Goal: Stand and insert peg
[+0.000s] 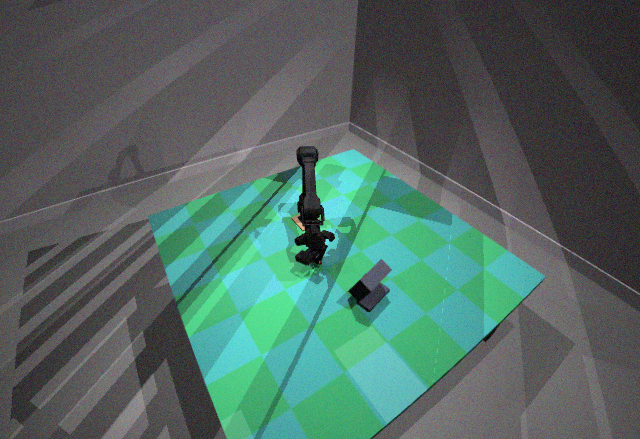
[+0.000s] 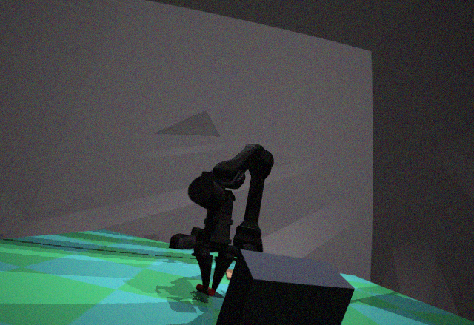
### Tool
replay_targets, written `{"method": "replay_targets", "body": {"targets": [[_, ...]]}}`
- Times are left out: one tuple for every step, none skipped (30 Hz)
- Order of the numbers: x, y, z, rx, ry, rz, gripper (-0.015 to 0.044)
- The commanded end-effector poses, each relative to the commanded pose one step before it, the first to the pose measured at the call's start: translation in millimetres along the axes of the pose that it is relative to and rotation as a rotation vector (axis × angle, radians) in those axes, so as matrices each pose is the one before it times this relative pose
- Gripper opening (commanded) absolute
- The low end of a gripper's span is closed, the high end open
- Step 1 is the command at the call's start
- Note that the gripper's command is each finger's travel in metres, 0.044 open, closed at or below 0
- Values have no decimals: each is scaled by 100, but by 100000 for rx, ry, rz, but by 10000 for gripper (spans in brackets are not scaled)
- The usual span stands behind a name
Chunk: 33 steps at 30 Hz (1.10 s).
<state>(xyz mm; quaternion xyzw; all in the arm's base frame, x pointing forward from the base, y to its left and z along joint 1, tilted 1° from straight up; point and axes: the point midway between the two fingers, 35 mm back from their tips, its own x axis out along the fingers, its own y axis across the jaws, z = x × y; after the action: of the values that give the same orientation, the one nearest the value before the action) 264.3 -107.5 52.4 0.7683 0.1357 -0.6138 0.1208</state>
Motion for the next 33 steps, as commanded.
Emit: {"method": "replay_targets", "body": {"targets": [[-352, -49, 116, -295, 4064, 254, 49], [-58, 2, 33, 2, 856, 2, 49], [-58, 2, 33, 2, 856, 2, 49], [-58, 2, 33, 2, 856, 2, 49], [-58, 2, 33, 2, 856, 2, 49], [-58, 2, 33, 2, 856, 2, 49], [-58, 2, 33, 2, 856, 2, 49], [-58, 2, 33, 2, 856, 2, 49], [-58, 2, 33, 2, 855, 2, 49], [-58, 2, 33, 2, 855, 2, 49], [-58, 1, 33, 2, 855, 2, 49], [-58, 1, 33, 2, 855, 2, 49], [-58, 1, 34, 2, 855, 2, 49], [-58, 1, 34, 2, 855, 2, 49], [-58, 1, 34, 2, 855, 2, 49], [-58, 1, 34, 2, 855, 2, 49], [-58, 1, 34, 2, 855, 2, 49], [-58, 1, 34, 2, 855, 2, 49], [-58, 1, 34, 2, 855, 2, 49], [-58, 1, 34, 2, 855, 2, 49], [-58, 1, 34, 2, 855, 2, 49], [-58, 1, 34, 2, 855, 2, 49], [-58, 1, 34, 2, 855, 2, 49], [-58, 1, 34, 2, 855, 2, 49], [-58, 1, 34, 2, 855, 2, 49], [-58, 1, 34, 2, 855, 1, 49], [-58, 1, 34, 2, 855, 1, 49], [-58, 1, 34, 2, 855, 1, 49], [-58, 1, 34, 2, 855, 1, 49], [-58, 1, 34, 2, 855, 1, 49], [-58, 1, 34, 2, 854, 1, 49], [-58, 1, 34, 2, 854, 1, 49], [-58, 1, 34, 2, 854, 1, 49]]}}
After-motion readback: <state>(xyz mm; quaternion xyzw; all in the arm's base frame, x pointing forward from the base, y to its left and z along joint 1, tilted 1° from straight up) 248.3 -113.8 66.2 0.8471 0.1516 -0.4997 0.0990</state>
